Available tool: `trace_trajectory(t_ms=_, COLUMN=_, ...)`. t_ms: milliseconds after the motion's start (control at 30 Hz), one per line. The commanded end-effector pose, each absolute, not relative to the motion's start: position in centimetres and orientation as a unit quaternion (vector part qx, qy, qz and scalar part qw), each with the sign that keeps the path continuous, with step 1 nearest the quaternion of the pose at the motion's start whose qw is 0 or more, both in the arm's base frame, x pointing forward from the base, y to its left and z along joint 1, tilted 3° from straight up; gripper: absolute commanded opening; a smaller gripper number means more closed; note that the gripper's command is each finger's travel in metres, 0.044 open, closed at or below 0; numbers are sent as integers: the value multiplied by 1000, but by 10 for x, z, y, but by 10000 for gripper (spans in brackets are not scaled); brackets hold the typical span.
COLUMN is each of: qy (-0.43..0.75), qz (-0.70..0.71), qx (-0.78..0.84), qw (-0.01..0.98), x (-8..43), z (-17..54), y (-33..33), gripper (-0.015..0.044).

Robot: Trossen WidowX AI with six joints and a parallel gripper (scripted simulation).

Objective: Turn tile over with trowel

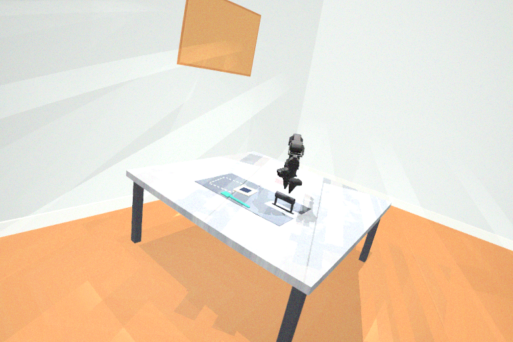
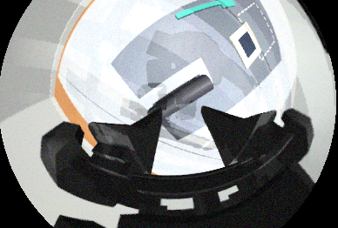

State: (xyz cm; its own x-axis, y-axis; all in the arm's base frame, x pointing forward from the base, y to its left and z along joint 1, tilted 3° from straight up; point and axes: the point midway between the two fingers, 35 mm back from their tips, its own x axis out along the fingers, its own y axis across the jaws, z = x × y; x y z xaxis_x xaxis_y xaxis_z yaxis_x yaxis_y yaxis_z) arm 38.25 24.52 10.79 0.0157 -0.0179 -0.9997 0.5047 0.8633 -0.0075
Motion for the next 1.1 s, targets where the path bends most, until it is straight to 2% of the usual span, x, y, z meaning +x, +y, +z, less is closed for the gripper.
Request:
trace_trajectory(t_ms=0, qy=660, qz=-237, qx=230, qw=675, x=383, z=108, y=245, gripper=270)
trace_trajectory(t_ms=800, qy=507, qz=-485, qx=484, qw=523, x=383, z=108, y=243, gripper=270)
trace_trajectory(t_ms=1067, qy=494, qz=-498, qx=497, qw=511, x=383, z=108, y=243, gripper=270)
